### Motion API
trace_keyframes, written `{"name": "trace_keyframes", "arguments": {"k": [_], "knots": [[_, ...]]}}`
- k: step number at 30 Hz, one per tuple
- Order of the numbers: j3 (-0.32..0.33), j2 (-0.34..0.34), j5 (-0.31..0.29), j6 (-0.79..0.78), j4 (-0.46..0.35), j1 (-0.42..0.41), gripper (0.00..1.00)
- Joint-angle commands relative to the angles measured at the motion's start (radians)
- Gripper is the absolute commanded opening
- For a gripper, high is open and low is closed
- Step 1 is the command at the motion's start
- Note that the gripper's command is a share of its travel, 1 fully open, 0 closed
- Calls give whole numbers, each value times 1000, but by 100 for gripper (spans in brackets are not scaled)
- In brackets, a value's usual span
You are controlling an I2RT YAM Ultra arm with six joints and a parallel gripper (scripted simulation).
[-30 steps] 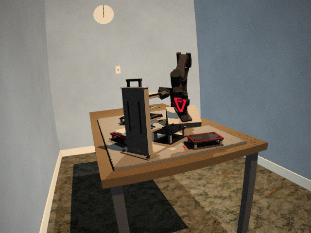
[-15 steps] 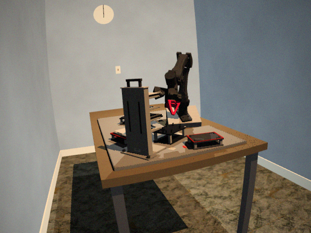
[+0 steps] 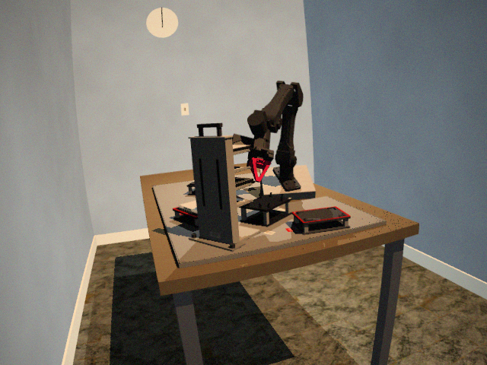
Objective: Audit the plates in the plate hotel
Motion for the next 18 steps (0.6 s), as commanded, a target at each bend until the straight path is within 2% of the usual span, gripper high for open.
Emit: {"name": "trace_keyframes", "arguments": {"k": [1, 5, 8, 9, 11, 14, 15, 16, 18], "knots": [[60, 19, 39, -64, -88, -18, 0], [55, 3, -5, -90, -87, -62, 0], [7, 29, -37, -108, -85, -99, 0], [62, 35, -21, -125, -109, -102, 0], [91, 46, 20, -154, -160, -105, 0], [90, 48, 12, -161, -160, -116, 0], [90, 16, -5, -169, -161, -126, 0], [88, 16, -14, -176, -160, -138, 0], [59, 19, -33, -190, -159, -161, 0]]}}
